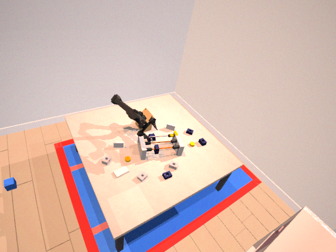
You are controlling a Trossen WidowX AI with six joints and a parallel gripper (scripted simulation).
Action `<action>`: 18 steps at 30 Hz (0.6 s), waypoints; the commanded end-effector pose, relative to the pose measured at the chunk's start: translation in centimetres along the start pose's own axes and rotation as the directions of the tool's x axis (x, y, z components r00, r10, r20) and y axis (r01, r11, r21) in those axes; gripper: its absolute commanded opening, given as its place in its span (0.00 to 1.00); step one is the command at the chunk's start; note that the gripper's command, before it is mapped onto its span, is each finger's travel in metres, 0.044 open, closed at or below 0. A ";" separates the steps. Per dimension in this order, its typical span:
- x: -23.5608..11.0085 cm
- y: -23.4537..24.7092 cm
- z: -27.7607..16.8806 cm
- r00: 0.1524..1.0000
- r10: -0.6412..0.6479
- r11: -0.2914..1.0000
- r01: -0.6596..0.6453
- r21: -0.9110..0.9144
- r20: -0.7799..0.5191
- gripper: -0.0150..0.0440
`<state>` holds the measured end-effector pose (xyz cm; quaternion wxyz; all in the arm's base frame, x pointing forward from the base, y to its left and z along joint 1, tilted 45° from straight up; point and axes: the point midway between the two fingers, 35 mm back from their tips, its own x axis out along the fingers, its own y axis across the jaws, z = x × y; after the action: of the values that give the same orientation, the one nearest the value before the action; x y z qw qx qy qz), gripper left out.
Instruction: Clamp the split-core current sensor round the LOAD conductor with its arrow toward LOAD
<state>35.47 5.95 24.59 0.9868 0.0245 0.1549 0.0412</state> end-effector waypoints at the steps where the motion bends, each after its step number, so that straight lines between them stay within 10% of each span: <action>1: 2.8 3.0 -4.7 0.976 -0.005 0.999 -0.004 -0.039 -0.219 1.00; 10: 4.6 10.2 -17.3 0.761 -0.187 0.936 -0.054 -0.348 -0.621 1.00; 18: 2.0 14.3 -26.7 0.587 -0.494 0.671 -0.213 -0.711 -0.642 1.00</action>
<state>30.41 20.12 2.33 0.7858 -0.3096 0.5346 0.0292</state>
